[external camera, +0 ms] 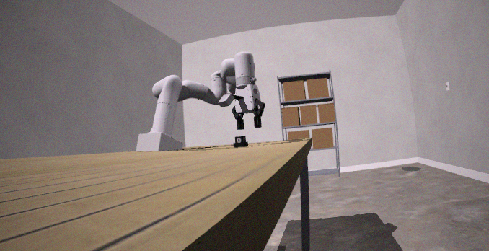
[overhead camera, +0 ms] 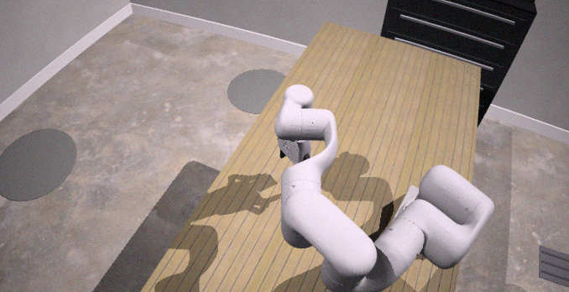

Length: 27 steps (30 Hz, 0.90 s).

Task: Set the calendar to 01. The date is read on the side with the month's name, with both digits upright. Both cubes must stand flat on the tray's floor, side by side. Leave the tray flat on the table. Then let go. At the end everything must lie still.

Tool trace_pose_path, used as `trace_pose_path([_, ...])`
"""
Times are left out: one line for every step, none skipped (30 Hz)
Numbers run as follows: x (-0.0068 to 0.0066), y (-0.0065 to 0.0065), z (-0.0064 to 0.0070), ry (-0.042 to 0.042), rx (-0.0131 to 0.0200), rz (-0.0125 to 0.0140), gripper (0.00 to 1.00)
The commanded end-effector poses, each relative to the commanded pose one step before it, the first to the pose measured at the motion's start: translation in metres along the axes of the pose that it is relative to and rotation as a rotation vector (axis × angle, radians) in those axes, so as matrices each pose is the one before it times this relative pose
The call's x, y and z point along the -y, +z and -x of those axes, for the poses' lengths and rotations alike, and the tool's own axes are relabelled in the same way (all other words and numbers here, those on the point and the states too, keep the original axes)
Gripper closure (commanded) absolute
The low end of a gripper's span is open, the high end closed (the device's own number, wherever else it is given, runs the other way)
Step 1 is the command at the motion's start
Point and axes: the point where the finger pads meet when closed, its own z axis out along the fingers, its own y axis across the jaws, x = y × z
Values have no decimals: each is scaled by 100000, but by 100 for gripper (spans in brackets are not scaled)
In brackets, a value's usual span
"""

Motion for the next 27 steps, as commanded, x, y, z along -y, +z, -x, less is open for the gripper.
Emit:
trace_pose_path([83, -149, 19, 18, 116, -355, 0])
trace_pose_path([0, 0, 0, 0, 0, 0, 0])
trace_pose_path([0, 0, 0, 0, 0, 0, 0])
trace_pose_path([0, 0, 0, 0, 0, 0, 0])
trace_pose_path([0, 0, 0, 0, 0, 0, 0])
trace_pose_path([0, 0, 0, 0, 0, 0, 0])
trace_pose_path([0, 0, 0, 0, 0, 0, 0])
trace_pose_path([0, 0, 0, 0, 0, 0, 0])
trace_pose_path([0, 0, 0, 0, 0, 0, 0])
trace_pose_path([0, 0, 0, 0, 0, 0, 0])
trace_pose_path([0, 0, 0, 0, 0, 0, 0])
trace_pose_path([0, 0, 0, 0, 0, 0, 0])
trace_pose_path([0, 0, 0, 0, 0, 0, 0])
trace_pose_path([0, 0, 0, 0, 0, 0, 0])
trace_pose_path([0, 0, 0, 0, 0, 0, 0])
trace_pose_path([0, 0, 0, 0, 0, 0, 0])
trace_pose_path([0, 0, 0, 0, 0, 0, 0])
trace_pose_path([0, 0, 0, 0, 0, 0, 0])
trace_pose_path([0, 0, 0, 0, 0, 0, 0])
trace_pose_path([0, 0, 0, 0, 0, 0, 0])
trace_pose_path([0, 0, 0, 0, 0, 0, 0])
trace_pose_path([0, 0, 0, 0, 0, 0, 0])
trace_pose_path([0, 0, 0, 0, 0, 0, 0])
trace_pose_path([-1, 0, 1, 98, 0, 0, 0])
trace_pose_path([-3, 1, 9, 598, 0, 0, 0])
trace_pose_path([-8, 2, 21, 1383, -1, 0, 0])
trace_pose_path([-13, 3, 34, 2251, -1, 0, 0])
